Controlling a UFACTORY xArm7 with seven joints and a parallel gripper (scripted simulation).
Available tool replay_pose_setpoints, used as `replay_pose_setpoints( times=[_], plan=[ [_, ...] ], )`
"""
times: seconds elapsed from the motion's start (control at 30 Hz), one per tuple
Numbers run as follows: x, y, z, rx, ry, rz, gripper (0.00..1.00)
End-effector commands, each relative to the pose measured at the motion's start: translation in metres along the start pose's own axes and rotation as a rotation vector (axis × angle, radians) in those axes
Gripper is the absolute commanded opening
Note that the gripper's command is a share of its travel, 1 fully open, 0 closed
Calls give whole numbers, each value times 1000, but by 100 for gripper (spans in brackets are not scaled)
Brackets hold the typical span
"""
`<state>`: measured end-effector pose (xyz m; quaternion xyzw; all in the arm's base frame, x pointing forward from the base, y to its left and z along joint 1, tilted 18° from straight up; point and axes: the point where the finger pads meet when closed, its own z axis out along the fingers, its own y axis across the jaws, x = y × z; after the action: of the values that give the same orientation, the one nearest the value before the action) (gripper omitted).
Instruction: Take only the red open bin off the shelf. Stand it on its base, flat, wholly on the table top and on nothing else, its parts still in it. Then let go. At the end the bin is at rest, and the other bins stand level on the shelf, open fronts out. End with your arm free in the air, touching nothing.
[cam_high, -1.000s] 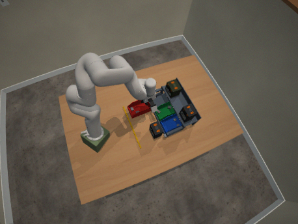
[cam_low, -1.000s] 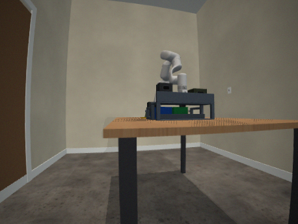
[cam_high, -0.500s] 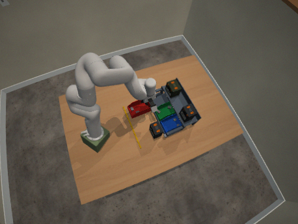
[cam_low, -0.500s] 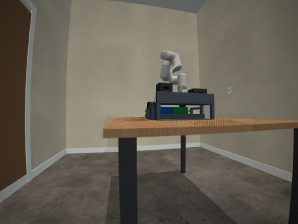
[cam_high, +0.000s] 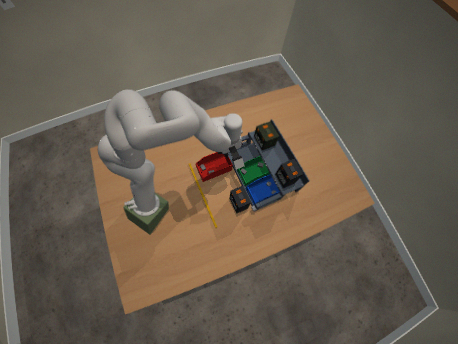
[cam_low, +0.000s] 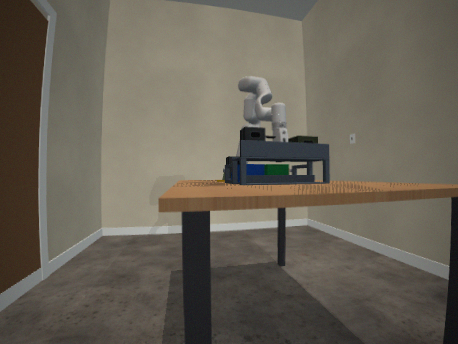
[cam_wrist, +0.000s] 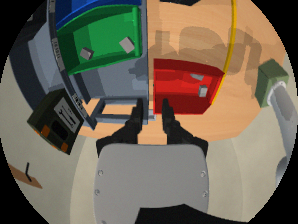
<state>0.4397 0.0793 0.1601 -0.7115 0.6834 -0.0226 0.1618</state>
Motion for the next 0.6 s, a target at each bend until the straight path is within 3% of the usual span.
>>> replay_pose_setpoints(
  times=[0.0,0.13,0.3,0.57],
  plan=[
    [-3,2,-6,-4,16,0,33],
    [-3,2,-6,-4,16,0,33],
    [-3,2,-31,-4,16,0,33],
    [-3,2,-31,-4,16,0,33]
  ],
)
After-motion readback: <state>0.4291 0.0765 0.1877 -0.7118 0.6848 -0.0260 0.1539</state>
